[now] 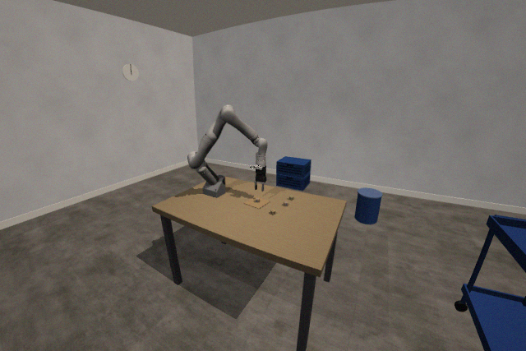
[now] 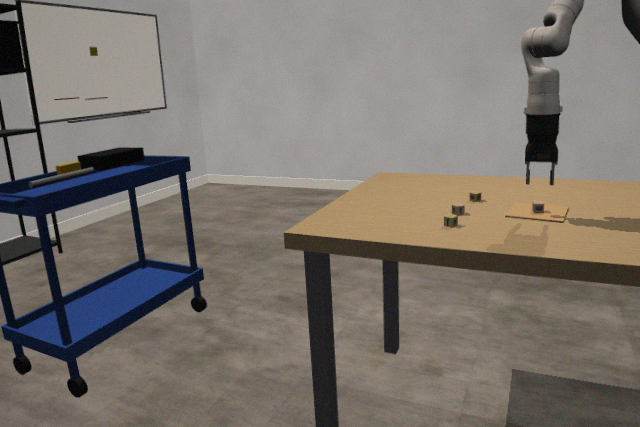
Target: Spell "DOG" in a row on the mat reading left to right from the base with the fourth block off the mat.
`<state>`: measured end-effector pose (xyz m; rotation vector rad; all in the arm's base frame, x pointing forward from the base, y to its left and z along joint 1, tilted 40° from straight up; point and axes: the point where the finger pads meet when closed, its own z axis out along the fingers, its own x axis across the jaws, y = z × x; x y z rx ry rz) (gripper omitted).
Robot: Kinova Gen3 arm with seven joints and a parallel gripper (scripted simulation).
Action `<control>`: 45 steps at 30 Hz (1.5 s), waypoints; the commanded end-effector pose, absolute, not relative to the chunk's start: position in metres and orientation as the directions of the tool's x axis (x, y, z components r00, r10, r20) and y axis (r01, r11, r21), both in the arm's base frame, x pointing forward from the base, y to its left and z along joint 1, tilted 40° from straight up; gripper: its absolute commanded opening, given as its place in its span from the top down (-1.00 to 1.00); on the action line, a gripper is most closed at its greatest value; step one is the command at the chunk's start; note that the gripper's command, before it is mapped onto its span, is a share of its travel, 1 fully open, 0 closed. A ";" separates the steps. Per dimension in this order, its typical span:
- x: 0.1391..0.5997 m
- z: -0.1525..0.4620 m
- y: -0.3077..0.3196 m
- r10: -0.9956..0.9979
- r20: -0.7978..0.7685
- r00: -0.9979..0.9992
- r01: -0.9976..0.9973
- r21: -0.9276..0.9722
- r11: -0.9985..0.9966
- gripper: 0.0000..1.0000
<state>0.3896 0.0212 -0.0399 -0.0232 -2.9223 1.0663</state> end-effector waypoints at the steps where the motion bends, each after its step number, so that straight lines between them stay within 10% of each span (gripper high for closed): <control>1: 0.390 -0.040 0.022 0.023 0.023 -0.999 0.003 -0.643 0.766 -1.00; 22: 0.554 0.014 -0.056 0.021 0.021 -1.000 0.003 -0.642 0.766 -1.00; 45: 0.557 0.016 -0.059 0.022 0.021 -1.000 0.003 -0.643 0.766 -1.00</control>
